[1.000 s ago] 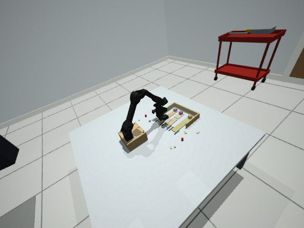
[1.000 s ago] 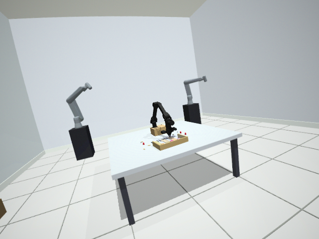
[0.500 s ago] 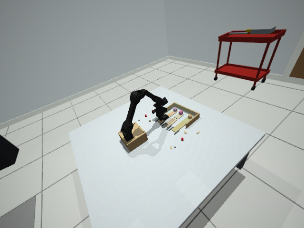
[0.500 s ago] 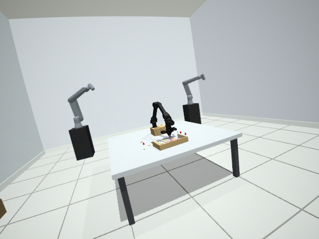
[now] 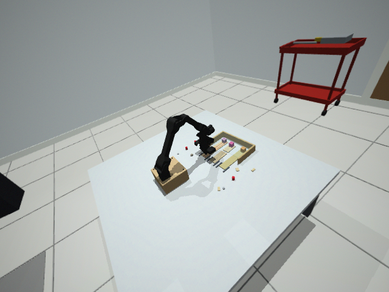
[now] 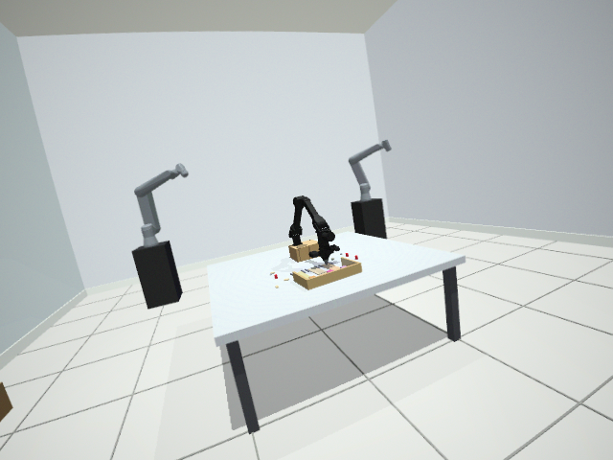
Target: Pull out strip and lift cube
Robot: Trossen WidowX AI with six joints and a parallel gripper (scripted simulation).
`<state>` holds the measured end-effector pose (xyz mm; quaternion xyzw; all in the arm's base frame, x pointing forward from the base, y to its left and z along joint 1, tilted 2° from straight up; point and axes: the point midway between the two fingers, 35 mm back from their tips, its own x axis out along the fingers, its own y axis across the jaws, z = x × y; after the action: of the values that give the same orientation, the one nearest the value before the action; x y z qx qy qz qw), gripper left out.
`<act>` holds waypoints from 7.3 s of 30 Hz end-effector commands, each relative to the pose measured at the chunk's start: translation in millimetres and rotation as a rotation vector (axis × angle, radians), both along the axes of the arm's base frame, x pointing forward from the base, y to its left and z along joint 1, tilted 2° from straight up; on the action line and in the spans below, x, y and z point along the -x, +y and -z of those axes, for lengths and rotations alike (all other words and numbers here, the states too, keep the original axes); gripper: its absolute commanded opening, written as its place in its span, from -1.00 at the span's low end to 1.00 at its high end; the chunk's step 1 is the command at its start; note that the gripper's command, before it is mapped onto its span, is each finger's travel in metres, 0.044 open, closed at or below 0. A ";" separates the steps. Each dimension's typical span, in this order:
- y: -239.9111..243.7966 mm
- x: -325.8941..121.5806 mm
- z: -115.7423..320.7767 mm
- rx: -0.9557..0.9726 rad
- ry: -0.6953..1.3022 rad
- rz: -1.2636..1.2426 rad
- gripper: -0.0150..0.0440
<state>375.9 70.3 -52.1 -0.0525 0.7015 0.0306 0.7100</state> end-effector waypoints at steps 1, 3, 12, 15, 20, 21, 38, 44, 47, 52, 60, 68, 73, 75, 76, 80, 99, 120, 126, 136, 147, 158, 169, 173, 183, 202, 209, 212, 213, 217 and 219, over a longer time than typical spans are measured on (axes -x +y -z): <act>0.7 0.8 3.5 -0.005 0.002 0.003 -0.49; 0.3 3.3 3.5 -0.005 0.002 0.003 -0.49; -2.5 17.4 4.2 -0.005 0.003 0.003 -0.49; -3.2 21.9 4.5 -0.005 0.004 0.003 -0.49; -4.3 29.3 5.0 -0.005 0.004 0.003 -0.49; -4.6 30.8 5.1 -0.005 0.004 0.003 -0.49; -8.1 56.3 6.7 -0.004 0.007 0.003 -0.49; -9.3 64.8 7.2 -0.004 0.008 0.003 -0.49; -9.9 68.9 7.5 -0.004 0.008 0.003 -0.49; -11.0 76.7 7.7 -0.004 0.009 0.003 -0.49; -12.5 88.1 8.0 -0.004 0.010 0.003 -0.49; -14.1 99.2 8.2 -0.004 0.011 0.003 -0.49; -15.0 105.9 8.3 -0.004 0.012 0.003 -0.49; -15.4 108.5 8.4 -0.004 0.012 0.003 -0.49; -15.5 109.8 8.4 -0.004 0.012 0.003 -0.49; -16.2 114.9 8.5 -0.004 0.013 0.003 -0.49; -19.6 139.4 8.8 -0.003 0.015 0.003 -0.49; -23.0 163.5 9.0 -0.003 0.017 0.003 -0.49; -23.8 169.8 9.0 -0.003 0.018 0.003 -0.49; -25.2 179.9 9.1 -0.003 0.019 0.003 -0.49; -26.1 186.1 9.1 -0.003 0.020 0.003 -0.49; -26.1 186.1 9.1 -0.003 0.020 0.003 -0.49; -26.1 186.1 9.1 -0.003 0.020 0.003 -0.49; -26.1 186.1 9.1 -0.003 0.020 0.003 -0.49; -22.5 171.8 -28.2 -0.004 0.010 0.003 -0.49; -17.8 122.0 -41.2 -0.004 0.012 0.017 0.67; -14.9 97.2 -45.3 -0.004 0.010 0.017 1.00; -13.5 86.3 -47.1 -0.004 0.009 0.017 1.00; -13.1 82.9 -47.6 -0.004 0.009 0.017 1.00; -11.3 68.7 -50.0 -0.004 0.007 0.017 1.00; -10.4 61.5 -51.2 -0.004 0.007 0.017 1.00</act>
<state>302.7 58.3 -1.6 -0.0447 0.7028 0.0245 0.7095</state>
